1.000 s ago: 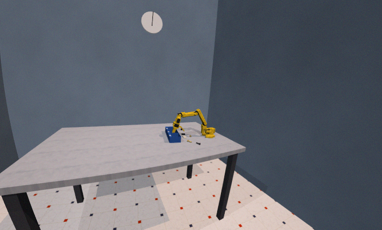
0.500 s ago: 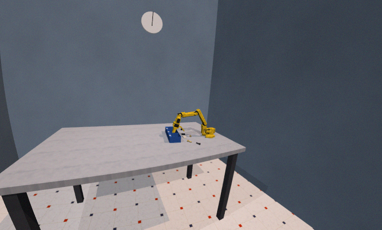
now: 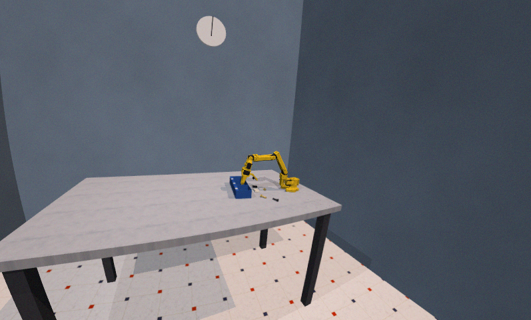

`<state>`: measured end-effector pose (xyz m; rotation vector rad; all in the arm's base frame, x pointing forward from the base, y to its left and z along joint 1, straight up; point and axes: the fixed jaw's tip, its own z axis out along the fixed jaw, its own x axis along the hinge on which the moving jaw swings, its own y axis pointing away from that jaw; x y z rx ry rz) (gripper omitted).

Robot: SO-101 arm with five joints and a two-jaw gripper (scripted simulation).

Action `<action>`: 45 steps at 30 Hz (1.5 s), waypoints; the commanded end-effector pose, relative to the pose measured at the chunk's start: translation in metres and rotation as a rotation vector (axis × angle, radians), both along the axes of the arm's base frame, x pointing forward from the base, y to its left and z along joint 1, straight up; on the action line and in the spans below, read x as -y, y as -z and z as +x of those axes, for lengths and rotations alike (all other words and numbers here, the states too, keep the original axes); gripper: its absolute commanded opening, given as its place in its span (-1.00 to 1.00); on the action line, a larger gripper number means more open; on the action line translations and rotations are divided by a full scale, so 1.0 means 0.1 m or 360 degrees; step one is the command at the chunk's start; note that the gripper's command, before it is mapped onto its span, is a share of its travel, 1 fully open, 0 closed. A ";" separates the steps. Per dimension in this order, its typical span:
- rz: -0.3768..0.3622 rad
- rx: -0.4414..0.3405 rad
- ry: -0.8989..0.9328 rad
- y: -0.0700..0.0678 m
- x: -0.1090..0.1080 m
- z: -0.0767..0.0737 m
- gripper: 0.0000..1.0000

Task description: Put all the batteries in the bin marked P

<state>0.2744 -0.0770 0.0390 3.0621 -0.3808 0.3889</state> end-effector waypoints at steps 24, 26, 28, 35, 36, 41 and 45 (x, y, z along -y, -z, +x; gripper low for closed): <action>-0.0036 0.0136 -0.0002 -0.50 0.02 0.00 -0.68; -0.0036 0.0136 -0.0002 -0.50 0.02 0.00 -0.68; -0.0036 0.0136 -0.0002 -0.50 0.02 0.00 -0.68; -0.0036 0.0136 -0.0002 -0.50 0.02 0.00 -0.68; -0.0036 0.0136 -0.0001 -0.50 0.02 0.00 -0.68; -0.0034 0.0137 0.0004 -0.50 0.01 0.00 -0.68; -0.0029 0.0138 0.0019 -0.50 0.01 -0.01 -0.68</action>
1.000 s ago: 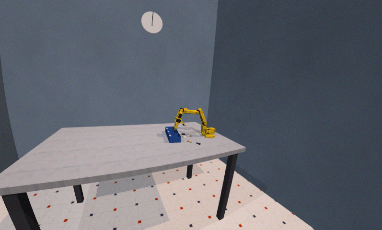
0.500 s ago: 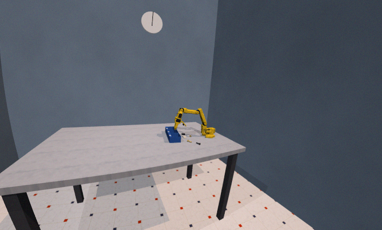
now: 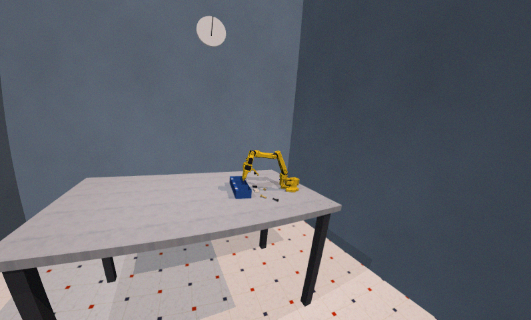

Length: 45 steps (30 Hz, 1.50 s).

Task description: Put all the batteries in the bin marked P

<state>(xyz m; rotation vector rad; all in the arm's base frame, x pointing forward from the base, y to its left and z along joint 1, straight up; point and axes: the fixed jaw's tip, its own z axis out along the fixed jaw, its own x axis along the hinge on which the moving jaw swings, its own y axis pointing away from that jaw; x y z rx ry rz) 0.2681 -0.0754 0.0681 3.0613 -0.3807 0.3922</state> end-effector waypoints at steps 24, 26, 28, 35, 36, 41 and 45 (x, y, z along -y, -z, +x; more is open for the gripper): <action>0.0084 0.0155 0.0364 -0.27 -0.04 -0.03 -0.68; 0.0104 0.0158 0.0428 -0.28 -0.05 -0.05 -0.68; 0.0127 0.0162 0.0497 -0.29 -0.07 -0.06 -0.68; 0.0218 0.0175 0.0782 -0.34 -0.12 -0.14 -0.68; 0.0232 0.0177 0.0827 -0.34 -0.13 -0.15 -0.68; 0.0278 0.0183 0.0971 -0.36 -0.16 -0.19 -0.68; 0.0342 0.0190 0.1176 -0.39 -0.21 -0.24 -0.68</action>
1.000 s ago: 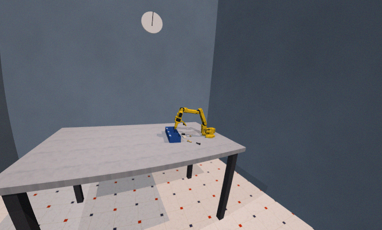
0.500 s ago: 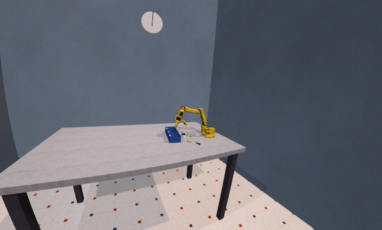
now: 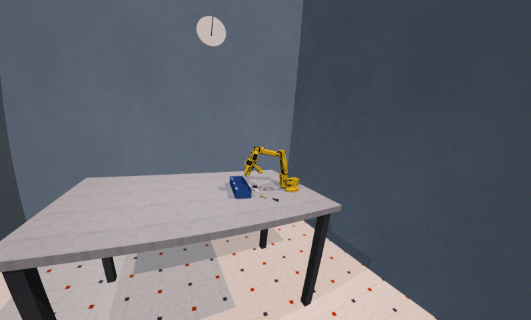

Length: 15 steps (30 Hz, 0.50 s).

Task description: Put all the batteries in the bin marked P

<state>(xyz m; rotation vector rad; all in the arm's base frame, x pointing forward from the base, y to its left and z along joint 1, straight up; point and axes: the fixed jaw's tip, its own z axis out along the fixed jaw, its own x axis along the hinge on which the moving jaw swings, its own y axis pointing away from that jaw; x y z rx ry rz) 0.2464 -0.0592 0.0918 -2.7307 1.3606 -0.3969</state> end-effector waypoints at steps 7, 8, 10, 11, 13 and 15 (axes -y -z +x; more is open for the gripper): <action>0.0158 0.0123 0.0536 -0.20 -0.12 -0.13 -0.68; 0.0177 0.0125 0.0595 -0.21 -0.14 -0.14 -0.68; 0.0215 0.0129 0.0713 -0.22 -0.16 -0.18 -0.68; 0.0215 0.0129 0.0713 -0.22 -0.16 -0.18 -0.68; 0.0234 0.0131 0.0773 -0.23 -0.17 -0.19 -0.68; 0.0273 0.0135 0.0894 -0.24 -0.20 -0.22 -0.68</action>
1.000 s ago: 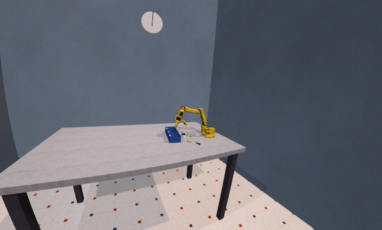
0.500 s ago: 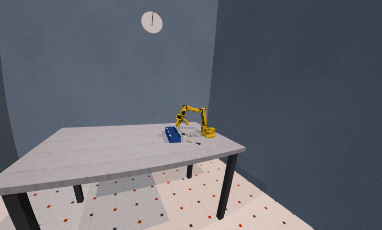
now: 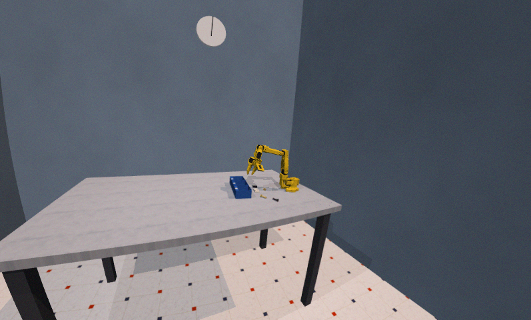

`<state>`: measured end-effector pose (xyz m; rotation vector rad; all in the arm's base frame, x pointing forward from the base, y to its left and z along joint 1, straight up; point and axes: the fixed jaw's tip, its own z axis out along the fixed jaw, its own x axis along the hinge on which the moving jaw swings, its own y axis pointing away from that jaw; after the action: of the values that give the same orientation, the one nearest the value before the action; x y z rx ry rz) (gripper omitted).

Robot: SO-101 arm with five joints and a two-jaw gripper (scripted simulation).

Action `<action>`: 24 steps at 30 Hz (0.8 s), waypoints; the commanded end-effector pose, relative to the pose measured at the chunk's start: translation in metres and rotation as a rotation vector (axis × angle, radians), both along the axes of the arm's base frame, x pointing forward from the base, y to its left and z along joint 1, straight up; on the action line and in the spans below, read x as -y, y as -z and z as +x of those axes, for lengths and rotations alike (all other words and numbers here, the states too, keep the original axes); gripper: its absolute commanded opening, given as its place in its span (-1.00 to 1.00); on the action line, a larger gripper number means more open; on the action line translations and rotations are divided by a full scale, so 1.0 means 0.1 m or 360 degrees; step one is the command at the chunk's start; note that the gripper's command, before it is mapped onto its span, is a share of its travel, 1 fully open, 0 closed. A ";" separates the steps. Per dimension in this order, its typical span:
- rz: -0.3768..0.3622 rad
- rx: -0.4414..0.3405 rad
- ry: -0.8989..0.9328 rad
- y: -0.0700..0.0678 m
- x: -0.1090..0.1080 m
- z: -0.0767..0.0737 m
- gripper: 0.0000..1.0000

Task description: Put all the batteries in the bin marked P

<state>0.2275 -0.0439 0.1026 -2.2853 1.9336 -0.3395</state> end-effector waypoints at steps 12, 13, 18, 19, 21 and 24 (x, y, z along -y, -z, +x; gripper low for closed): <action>0.0270 0.0122 0.0895 -0.19 -0.19 -0.22 -0.68; 0.0270 0.0122 0.0895 -0.19 -0.19 -0.22 -0.68; 0.0342 0.0126 0.1131 -0.20 -0.23 -0.28 -0.68; 0.0359 0.0127 0.1188 -0.20 -0.24 -0.30 -0.68; 0.0394 0.0128 0.1302 -0.21 -0.26 -0.32 -0.68; 0.0443 0.0130 0.1466 -0.22 -0.28 -0.36 -0.68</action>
<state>0.1950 -0.0197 0.1156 -1.2538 2.6362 -0.2022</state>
